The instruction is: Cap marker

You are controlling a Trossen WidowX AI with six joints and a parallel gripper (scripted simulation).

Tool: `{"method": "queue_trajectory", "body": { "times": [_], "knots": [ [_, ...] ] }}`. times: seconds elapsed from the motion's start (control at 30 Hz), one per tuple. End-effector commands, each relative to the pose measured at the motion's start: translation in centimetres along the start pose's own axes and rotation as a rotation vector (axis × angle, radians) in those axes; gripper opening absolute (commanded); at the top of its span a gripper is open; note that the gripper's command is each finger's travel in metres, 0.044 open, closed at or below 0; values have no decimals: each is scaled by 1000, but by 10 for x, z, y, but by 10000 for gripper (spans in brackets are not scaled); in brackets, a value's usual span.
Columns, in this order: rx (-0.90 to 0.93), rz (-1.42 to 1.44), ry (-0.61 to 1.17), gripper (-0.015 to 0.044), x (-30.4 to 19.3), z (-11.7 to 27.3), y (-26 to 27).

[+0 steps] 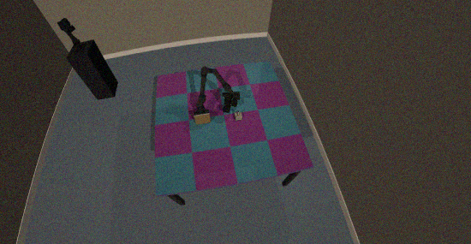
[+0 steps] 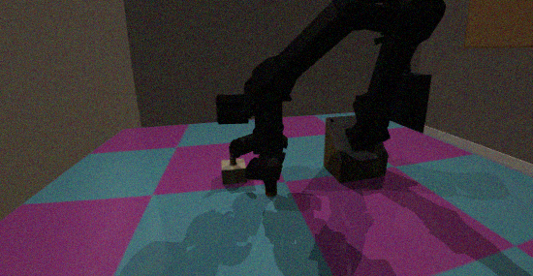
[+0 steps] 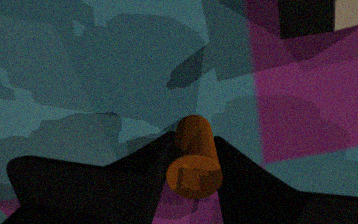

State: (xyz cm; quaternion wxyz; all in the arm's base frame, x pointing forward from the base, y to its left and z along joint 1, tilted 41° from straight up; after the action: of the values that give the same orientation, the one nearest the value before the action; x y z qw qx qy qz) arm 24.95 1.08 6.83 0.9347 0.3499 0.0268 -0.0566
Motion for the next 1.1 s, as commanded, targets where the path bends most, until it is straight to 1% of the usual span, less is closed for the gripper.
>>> {"method": "queue_trajectory", "body": {
  "times": [0.0, 0.53, 0.67, 1.07],
  "knots": [
    [0, 6, -8, 0, 2, 10, 0],
    [0, 6, -8, 0, 1, 53, 0],
    [0, 6, -8, 0, 1, 57, 0],
    [-6, -3, -17, 0, 24, 72, -14]
  ]
}}
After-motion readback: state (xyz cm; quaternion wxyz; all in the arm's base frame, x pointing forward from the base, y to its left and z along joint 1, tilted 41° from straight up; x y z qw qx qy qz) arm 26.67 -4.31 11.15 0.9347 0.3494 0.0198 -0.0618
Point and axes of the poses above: the point midway between the two fingers, 35 mm back from their tips, its own z axis back along the fingers, its own y axis across the jaws, x = y × z, the point moved 9 cm from there along z, back along the fingers, and after that the axes turned 12 degrees about z, right-handed, at the moved point
